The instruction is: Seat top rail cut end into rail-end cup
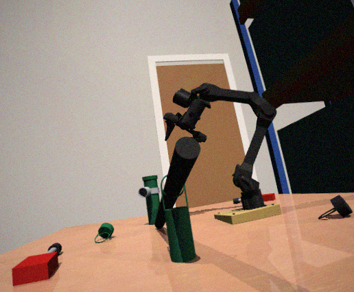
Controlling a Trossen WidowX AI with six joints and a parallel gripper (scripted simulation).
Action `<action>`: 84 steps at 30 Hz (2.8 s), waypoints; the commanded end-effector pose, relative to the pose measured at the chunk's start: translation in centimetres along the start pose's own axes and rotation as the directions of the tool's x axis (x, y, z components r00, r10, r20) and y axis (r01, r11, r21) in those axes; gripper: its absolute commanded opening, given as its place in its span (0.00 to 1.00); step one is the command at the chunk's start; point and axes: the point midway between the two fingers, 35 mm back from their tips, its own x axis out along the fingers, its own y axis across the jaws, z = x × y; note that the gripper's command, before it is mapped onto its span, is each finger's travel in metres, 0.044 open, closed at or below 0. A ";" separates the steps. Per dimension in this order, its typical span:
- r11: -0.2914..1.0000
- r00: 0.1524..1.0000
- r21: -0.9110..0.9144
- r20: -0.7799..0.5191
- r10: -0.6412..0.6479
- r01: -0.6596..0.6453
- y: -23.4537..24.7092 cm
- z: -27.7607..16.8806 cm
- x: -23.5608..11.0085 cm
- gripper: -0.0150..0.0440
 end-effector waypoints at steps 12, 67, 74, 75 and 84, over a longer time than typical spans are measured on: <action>0.359 0.971 -0.909 -0.237 -0.033 -0.210 8.2 -8.7 7.6 1.00; -0.785 0.990 -0.604 -0.069 -0.121 -0.138 2.2 3.1 18.4 1.00; -0.785 0.990 -0.604 -0.069 -0.120 -0.137 2.2 3.1 19.5 1.00; -0.785 0.990 -0.604 -0.069 -0.120 -0.137 2.2 3.1 19.6 1.00; -0.785 0.990 -0.604 -0.068 -0.120 -0.137 2.0 3.0 21.1 1.00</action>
